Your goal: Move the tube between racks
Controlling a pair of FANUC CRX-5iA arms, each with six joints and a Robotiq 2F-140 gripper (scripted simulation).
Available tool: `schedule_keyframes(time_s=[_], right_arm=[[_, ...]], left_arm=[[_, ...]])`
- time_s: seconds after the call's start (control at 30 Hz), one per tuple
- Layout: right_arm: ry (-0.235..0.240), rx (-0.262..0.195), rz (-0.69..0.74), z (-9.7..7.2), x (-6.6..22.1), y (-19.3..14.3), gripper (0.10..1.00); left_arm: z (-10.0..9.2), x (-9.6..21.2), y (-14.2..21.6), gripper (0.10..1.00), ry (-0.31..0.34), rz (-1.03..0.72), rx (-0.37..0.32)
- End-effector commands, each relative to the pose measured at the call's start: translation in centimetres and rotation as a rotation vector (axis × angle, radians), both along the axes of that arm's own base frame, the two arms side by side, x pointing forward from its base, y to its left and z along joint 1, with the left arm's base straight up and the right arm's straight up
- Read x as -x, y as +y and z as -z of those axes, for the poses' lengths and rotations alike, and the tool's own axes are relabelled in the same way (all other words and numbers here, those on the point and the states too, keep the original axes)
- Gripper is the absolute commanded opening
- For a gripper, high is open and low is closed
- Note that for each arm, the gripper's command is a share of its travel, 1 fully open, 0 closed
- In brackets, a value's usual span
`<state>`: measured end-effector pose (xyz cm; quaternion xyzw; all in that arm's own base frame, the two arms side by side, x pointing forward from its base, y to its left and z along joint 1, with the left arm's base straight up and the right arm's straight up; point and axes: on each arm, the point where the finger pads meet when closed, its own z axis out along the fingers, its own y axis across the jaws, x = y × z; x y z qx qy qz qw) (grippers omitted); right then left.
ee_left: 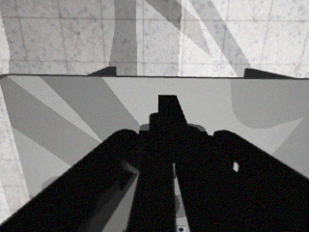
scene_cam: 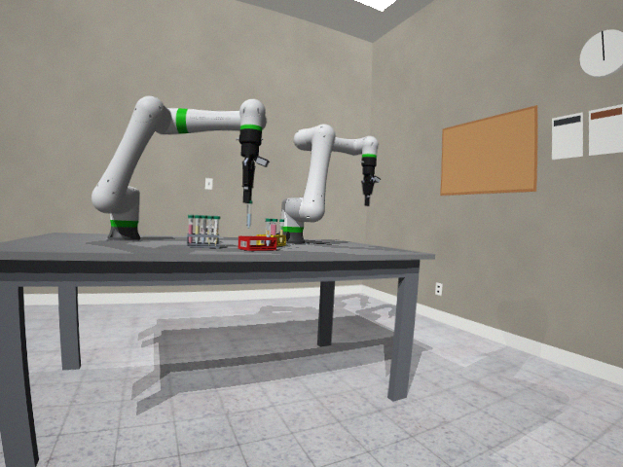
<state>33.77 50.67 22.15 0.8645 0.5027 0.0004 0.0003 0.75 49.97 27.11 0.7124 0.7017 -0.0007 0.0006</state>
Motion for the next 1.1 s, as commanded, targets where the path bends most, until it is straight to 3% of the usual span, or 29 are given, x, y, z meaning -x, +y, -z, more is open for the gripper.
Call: schedule_keyframes(time_s=[0.0, 1.07], right_arm=[[0.0, -0.001, -0.001, -0.1, -1.0, 0.0, 0.099], [0.0, -0.001, -0.001, -0.1, -5.5, 1.2, 0.099]], left_arm=[[-0.1, 0.0, 0.0, 0.099, 0.0, 0.0, -0.002], [-0.1, 0.0, 0.0, 0.099, 0.0, 0.0, -0.002]])
